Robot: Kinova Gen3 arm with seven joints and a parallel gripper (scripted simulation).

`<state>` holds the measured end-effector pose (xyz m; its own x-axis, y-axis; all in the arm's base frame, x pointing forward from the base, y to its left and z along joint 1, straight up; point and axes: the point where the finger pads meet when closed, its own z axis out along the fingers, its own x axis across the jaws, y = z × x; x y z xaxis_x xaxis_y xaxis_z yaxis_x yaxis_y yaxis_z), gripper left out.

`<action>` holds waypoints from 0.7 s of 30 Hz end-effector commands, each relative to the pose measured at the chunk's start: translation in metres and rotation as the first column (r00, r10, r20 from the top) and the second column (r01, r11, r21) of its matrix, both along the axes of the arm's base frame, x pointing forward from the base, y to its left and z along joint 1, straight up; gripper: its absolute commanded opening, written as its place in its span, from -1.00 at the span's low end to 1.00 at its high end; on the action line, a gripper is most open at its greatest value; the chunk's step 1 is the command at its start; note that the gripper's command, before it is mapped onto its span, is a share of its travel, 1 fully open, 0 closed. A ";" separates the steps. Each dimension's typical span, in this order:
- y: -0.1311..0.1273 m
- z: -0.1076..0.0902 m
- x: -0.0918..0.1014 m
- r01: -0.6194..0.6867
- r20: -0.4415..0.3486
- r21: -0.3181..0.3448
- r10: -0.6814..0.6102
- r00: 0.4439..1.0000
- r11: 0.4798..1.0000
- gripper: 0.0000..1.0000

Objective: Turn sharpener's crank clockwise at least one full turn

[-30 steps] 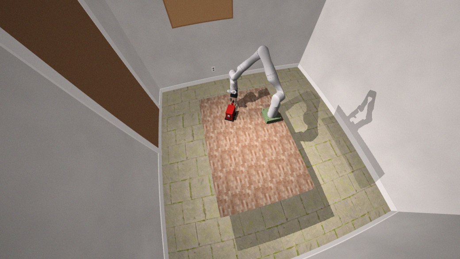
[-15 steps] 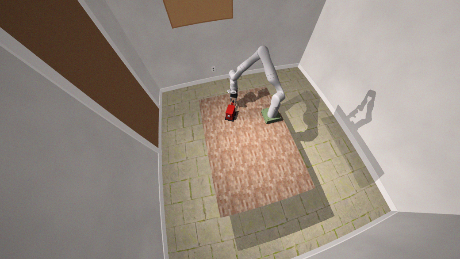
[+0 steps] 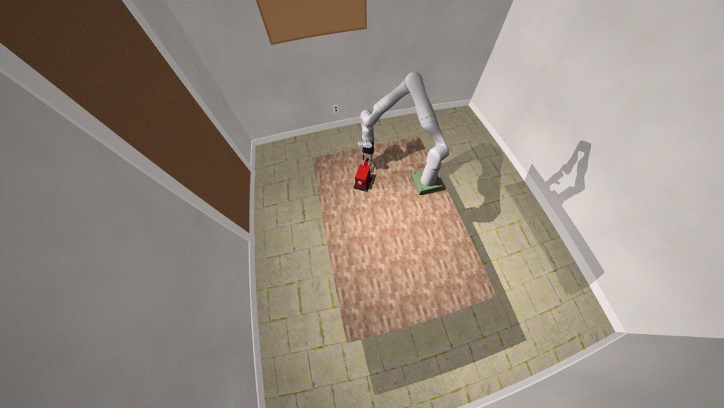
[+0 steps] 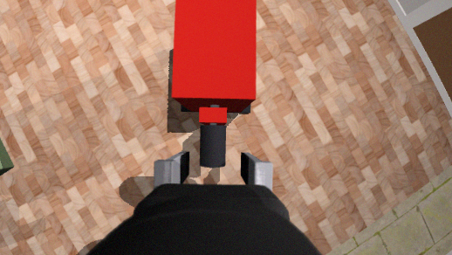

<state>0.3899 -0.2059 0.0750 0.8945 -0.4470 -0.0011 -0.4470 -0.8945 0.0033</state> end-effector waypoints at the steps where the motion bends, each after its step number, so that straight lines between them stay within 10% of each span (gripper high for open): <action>1: 0.000 -0.002 0.001 0.002 0.003 -0.001 -0.002 1.000 1.000 0.93; 12: 0.000 -0.002 0.001 0.002 0.003 -0.001 -0.002 1.000 1.000 0.93; 13: 0.000 -0.002 0.001 0.002 0.003 -0.001 -0.002 1.000 1.000 -1.00; 21: 0.000 -0.002 0.001 0.002 0.003 -0.001 -0.002 1.000 1.000 -1.00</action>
